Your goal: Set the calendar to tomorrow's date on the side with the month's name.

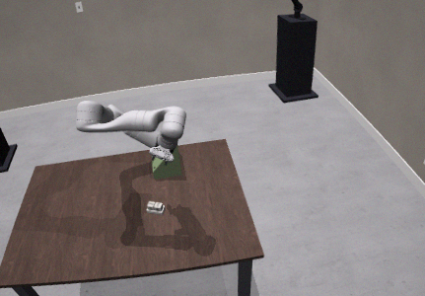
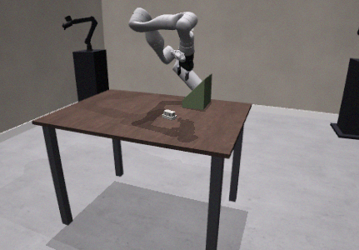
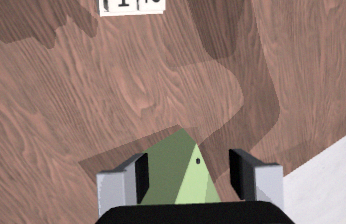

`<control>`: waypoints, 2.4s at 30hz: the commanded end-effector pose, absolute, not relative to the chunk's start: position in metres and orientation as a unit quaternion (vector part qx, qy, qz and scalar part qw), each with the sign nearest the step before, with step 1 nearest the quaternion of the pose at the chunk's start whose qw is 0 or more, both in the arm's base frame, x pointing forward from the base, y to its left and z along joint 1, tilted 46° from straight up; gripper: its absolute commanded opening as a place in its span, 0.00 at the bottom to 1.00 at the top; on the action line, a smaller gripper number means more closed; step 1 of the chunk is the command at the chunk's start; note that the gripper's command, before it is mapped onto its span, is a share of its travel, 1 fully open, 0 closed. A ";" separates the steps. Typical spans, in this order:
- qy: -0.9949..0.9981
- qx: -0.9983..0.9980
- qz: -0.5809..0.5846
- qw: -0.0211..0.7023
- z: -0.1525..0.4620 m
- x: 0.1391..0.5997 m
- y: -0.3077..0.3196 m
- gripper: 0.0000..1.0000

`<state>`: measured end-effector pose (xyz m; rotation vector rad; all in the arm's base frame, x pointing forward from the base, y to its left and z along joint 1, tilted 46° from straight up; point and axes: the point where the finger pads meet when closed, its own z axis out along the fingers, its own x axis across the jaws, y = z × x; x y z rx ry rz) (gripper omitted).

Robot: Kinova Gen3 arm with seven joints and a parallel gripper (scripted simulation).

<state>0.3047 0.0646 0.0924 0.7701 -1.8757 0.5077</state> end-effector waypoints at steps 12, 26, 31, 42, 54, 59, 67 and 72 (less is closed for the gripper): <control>-0.798 0.372 0.270 0.389 0.092 0.323 0.011 1.00; -0.789 0.472 0.314 0.237 0.096 0.344 -0.042 1.00; -0.788 0.477 0.315 0.230 0.097 0.344 -0.043 1.00; -0.787 0.477 0.315 0.230 0.097 0.344 -0.043 1.00; -0.795 0.465 0.318 0.225 0.096 0.344 -0.044 1.00; -0.809 0.440 0.325 0.216 0.095 0.344 -0.046 1.00; -0.836 0.386 0.337 0.195 0.092 0.344 -0.050 1.00; -0.863 0.323 0.350 0.171 0.090 0.344 -0.054 1.00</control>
